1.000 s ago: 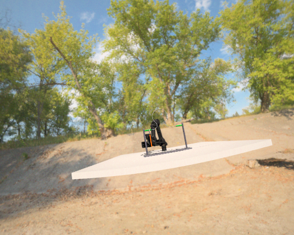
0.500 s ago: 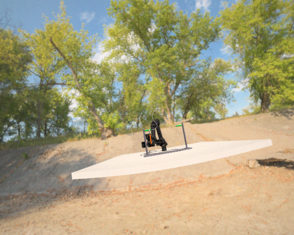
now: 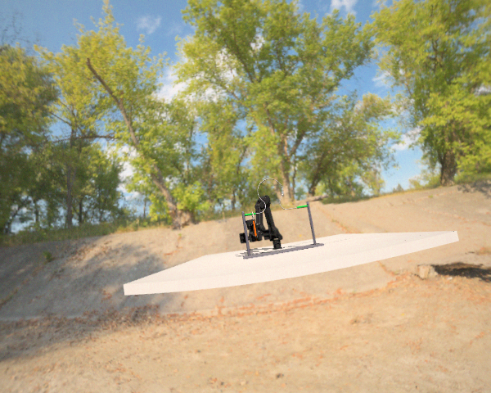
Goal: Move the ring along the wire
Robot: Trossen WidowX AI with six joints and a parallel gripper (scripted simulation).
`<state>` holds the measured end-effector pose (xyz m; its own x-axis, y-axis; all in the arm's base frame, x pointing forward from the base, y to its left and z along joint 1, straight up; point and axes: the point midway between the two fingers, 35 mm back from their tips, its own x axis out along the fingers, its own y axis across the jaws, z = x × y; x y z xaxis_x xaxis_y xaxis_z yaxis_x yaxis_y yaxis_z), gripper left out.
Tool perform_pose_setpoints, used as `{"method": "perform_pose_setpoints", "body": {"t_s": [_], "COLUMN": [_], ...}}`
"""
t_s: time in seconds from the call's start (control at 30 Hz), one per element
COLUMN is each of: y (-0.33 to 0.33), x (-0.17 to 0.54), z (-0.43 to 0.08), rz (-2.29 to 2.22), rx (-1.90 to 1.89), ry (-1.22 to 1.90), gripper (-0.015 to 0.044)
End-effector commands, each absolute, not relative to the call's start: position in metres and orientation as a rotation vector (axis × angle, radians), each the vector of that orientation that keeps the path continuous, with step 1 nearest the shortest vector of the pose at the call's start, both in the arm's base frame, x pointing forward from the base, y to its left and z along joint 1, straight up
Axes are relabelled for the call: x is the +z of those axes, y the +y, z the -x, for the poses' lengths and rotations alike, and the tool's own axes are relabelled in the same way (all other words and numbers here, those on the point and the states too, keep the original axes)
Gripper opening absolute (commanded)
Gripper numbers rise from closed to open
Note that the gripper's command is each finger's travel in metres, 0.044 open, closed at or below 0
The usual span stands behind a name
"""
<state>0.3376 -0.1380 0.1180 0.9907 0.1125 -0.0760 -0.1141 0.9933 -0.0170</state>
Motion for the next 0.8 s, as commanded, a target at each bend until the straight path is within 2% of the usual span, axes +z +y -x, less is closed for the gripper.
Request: {"method": "perform_pose_setpoints", "body": {"t_s": [0.0,0.77], "y": [-0.1378,-0.1371], "x": [0.1259,0.1311], "z": [-0.3378,-0.3376], "rz": [0.022,0.021], "rx": [0.109,0.107], "ry": [0.071,0.071], "gripper": [-0.015,-0.015]}}
